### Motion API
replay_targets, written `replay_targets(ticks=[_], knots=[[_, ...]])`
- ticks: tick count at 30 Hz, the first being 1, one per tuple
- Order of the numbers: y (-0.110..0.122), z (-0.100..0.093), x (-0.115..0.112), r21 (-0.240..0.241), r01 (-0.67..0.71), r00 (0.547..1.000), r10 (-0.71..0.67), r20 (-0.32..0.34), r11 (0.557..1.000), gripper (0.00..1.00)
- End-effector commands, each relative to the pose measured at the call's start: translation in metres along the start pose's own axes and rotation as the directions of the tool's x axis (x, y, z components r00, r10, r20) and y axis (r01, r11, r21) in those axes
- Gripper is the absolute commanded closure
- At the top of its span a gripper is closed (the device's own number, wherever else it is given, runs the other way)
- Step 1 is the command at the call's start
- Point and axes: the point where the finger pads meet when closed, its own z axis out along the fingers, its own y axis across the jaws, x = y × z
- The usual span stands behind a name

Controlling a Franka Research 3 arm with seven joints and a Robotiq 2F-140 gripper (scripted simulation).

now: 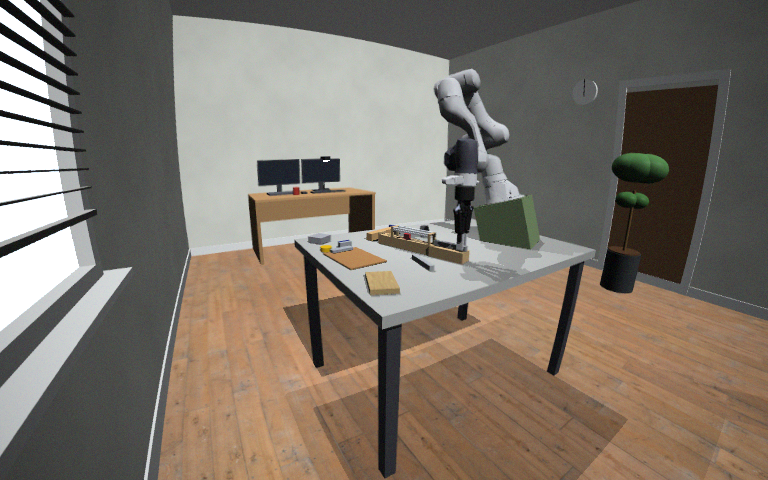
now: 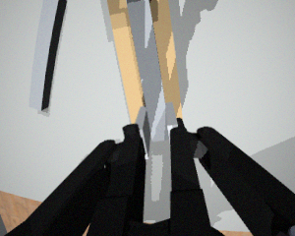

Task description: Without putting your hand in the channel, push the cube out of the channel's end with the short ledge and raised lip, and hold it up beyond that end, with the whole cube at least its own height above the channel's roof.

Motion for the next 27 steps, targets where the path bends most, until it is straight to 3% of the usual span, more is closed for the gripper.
replay_targets(ticks=[1,13,27], knots=[[-0.003,-0.001,-0.001,0.006,-0.004,1.0,0.004,0.002,1.0,1.0],[-0.003,-0.001,0.009,0.006,-0.004,1.0,0.004,0.002,1.0,1.0],[-0.003,-0.001,0.044,0.006,-0.004,1.0,0.004,0.002,1.0,1.0]])
